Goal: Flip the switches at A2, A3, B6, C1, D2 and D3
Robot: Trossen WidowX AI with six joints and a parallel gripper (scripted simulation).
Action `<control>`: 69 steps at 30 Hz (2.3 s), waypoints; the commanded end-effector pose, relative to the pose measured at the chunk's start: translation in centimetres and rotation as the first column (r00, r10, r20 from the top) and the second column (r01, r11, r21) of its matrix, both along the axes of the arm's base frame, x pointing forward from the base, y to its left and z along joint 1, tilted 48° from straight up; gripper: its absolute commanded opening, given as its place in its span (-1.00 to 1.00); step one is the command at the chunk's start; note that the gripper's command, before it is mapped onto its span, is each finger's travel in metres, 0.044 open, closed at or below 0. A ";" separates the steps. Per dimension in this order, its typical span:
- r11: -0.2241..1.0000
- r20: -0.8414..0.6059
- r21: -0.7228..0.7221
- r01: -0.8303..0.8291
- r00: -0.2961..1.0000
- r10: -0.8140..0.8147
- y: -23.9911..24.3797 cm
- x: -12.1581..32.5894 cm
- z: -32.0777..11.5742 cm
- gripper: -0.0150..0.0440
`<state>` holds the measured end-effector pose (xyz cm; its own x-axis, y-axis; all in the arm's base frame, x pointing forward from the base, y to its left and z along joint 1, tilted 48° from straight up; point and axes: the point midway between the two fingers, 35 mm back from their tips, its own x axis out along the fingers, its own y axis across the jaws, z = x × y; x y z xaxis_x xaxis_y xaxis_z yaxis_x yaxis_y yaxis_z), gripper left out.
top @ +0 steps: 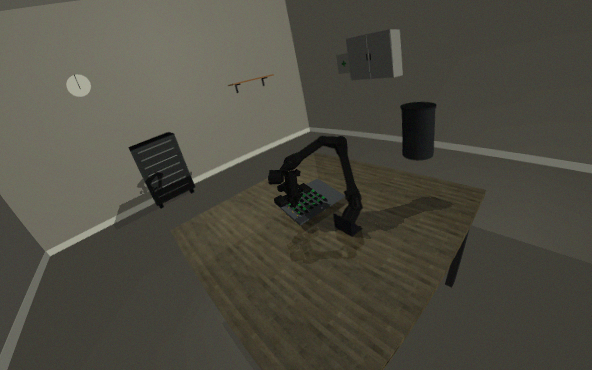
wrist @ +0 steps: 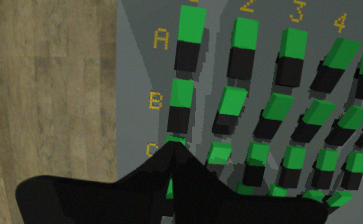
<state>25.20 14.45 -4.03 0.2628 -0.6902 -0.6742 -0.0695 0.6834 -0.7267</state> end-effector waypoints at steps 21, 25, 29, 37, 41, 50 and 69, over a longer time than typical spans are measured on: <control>1.000 0.008 -0.007 -0.023 1.000 0.023 4.2 -2.2 4.2 -0.49; 1.000 0.006 -0.008 -0.023 1.000 0.023 2.0 -4.6 5.5 -0.49; 1.000 0.006 -0.009 -0.023 1.000 0.023 1.0 -5.6 6.0 -0.49; 1.000 -0.011 -0.011 -0.004 1.000 0.004 -1.4 -4.5 3.7 -0.49; 1.000 -0.011 -0.011 -0.004 1.000 0.004 -1.7 -4.4 3.3 -0.49; 1.000 -0.010 -0.012 -0.004 1.000 0.004 -2.4 -4.1 2.7 -0.49; 1.000 -0.010 -0.012 -0.004 1.000 0.004 -3.0 -3.8 2.1 -0.49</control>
